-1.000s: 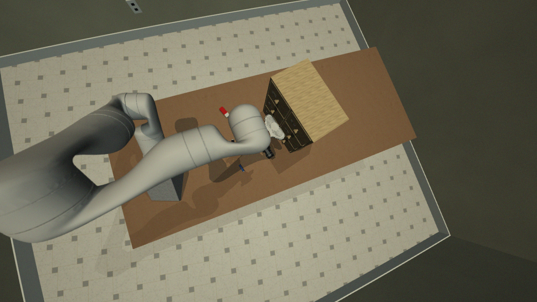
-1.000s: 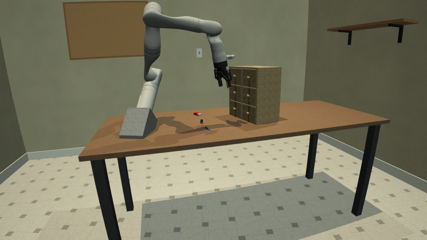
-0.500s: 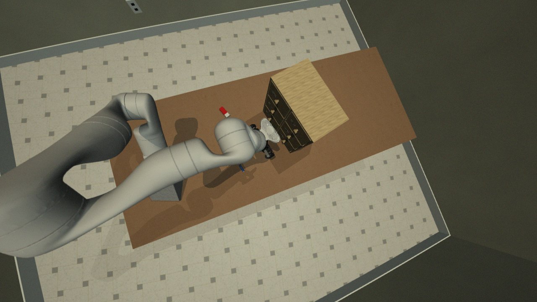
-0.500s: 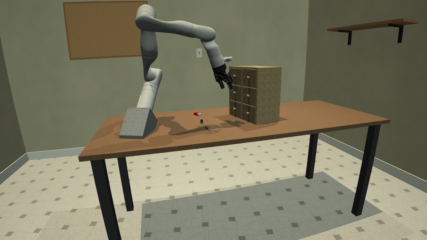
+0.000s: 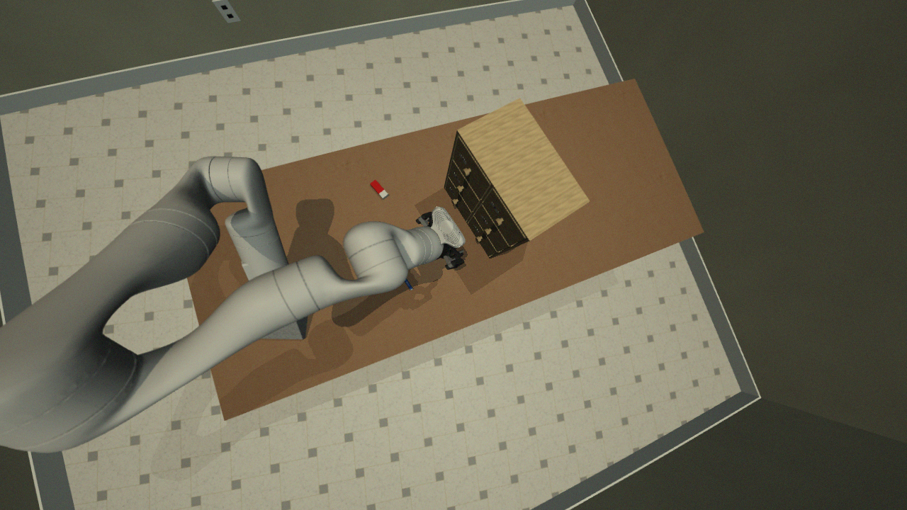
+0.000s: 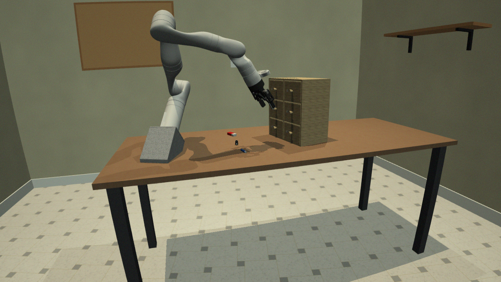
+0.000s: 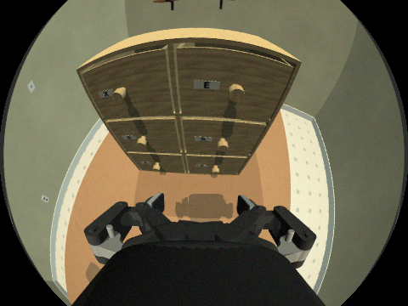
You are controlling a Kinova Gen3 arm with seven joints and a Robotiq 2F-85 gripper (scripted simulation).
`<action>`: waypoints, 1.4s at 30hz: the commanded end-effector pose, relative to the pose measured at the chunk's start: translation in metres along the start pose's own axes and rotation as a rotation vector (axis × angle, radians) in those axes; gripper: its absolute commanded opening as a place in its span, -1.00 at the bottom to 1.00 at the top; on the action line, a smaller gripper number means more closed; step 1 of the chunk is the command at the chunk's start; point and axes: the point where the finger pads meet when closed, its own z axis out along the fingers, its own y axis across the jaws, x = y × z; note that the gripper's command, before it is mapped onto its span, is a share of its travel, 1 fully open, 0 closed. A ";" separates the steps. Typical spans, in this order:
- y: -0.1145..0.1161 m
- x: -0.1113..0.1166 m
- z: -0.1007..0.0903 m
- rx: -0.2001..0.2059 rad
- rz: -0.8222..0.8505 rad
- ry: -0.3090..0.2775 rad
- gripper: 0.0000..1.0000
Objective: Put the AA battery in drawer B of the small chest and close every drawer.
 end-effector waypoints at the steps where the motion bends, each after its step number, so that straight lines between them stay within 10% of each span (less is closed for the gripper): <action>1: -0.001 -0.003 0.002 0.007 0.010 0.038 1.00; 42: -0.001 0.002 0.045 0.005 0.011 0.449 1.00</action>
